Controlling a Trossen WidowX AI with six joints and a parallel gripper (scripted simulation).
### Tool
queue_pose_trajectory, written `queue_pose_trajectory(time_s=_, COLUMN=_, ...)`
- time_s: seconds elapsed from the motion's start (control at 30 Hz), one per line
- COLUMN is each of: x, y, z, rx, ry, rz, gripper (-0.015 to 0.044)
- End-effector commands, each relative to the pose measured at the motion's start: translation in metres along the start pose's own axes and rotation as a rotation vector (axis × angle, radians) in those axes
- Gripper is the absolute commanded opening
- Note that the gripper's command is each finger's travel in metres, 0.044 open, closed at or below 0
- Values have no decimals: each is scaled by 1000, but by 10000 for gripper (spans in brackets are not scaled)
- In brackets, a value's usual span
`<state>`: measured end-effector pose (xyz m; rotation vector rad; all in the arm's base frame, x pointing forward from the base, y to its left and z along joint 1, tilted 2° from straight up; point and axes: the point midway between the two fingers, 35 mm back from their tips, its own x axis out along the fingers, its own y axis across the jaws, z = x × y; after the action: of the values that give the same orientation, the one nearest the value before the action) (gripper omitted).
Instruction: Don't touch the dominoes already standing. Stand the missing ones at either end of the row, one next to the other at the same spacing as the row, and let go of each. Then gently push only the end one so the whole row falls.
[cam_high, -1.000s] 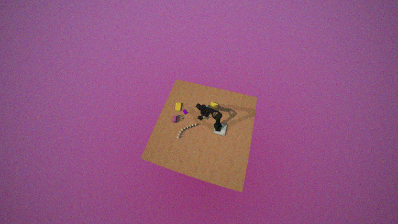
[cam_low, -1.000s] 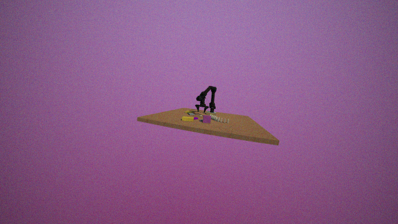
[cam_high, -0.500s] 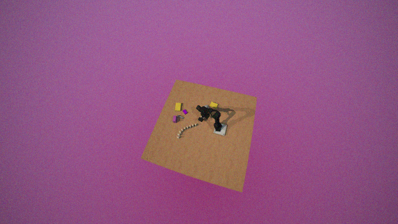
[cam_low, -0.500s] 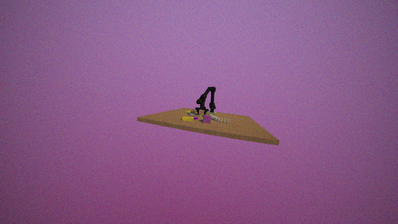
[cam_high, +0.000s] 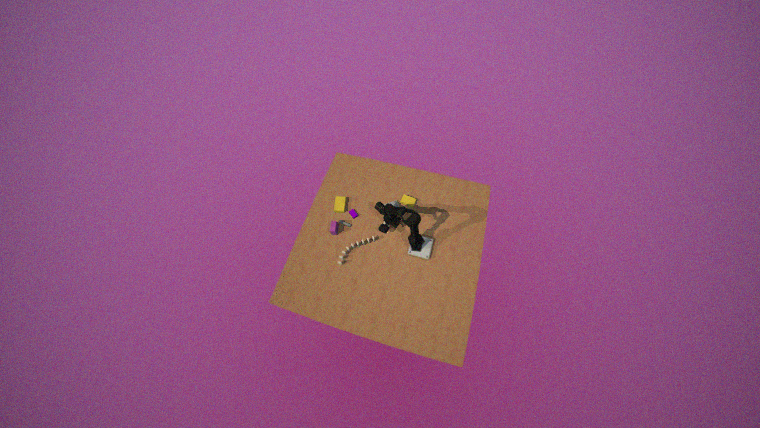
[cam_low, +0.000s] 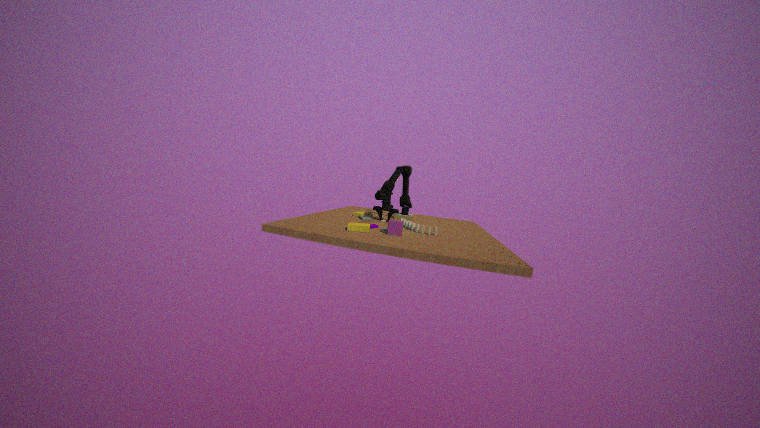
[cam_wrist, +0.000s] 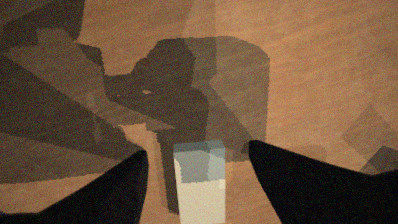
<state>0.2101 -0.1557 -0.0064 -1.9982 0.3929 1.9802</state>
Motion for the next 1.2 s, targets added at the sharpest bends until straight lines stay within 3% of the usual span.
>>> queue_pose_trajectory(time_s=0.0, x=1, y=0, z=0, rx=4, ry=-1, rz=4, gripper=177)
queue_pose_trajectory(time_s=0.1, x=1, y=0, z=0, rx=4, ry=-1, rz=4, gripper=107)
queue_pose_trajectory(time_s=0.43, x=-1, y=1, z=0, rx=4, ry=-1, rz=4, gripper=107)
queue_pose_trajectory(time_s=0.67, x=-82, y=8, z=-2, rx=4, ry=0, rz=5, gripper=107)
queue_pose_trajectory(time_s=0.87, x=-90, y=8, z=-2, rx=-13, ry=0, rz=5, gripper=107)
queue_pose_trajectory(time_s=1.17, x=-94, y=4, z=-36, rx=-859, ry=1, rz=5, gripper=107)
